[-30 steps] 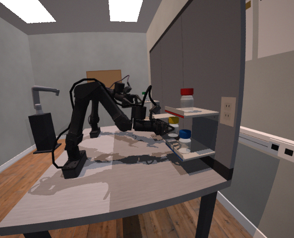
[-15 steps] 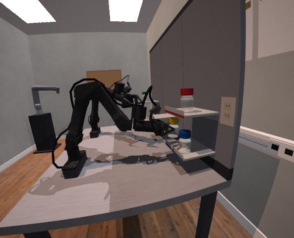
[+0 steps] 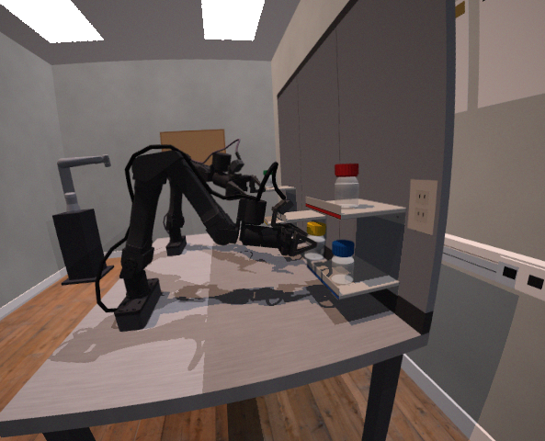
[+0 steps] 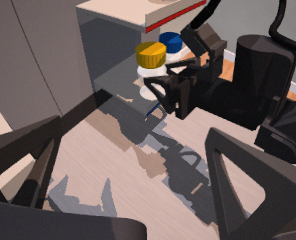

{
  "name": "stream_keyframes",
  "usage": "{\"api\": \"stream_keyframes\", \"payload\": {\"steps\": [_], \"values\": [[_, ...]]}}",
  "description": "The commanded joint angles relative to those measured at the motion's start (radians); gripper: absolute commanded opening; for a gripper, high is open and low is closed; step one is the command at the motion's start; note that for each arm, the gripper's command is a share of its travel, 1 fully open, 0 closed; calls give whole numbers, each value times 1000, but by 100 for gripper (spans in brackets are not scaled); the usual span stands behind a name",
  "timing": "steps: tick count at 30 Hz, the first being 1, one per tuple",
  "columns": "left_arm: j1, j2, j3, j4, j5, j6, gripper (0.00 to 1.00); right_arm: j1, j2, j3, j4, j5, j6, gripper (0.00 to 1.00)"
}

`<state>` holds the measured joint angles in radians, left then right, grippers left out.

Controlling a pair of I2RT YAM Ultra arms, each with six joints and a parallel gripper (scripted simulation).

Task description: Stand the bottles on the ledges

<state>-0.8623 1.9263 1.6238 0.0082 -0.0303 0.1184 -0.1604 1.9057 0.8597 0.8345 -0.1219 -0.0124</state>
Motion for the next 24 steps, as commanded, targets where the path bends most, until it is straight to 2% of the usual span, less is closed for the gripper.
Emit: {"api": "stream_keyframes", "payload": {"steps": [1, 24], "values": [[3, -8, 28, -12, -7, -4, 100, -12, -58, -25, 56, -14, -6, 50], [3, -8, 28, -12, -7, -4, 100, -33, -213, -233, 104, -35, -9, 50]]}}
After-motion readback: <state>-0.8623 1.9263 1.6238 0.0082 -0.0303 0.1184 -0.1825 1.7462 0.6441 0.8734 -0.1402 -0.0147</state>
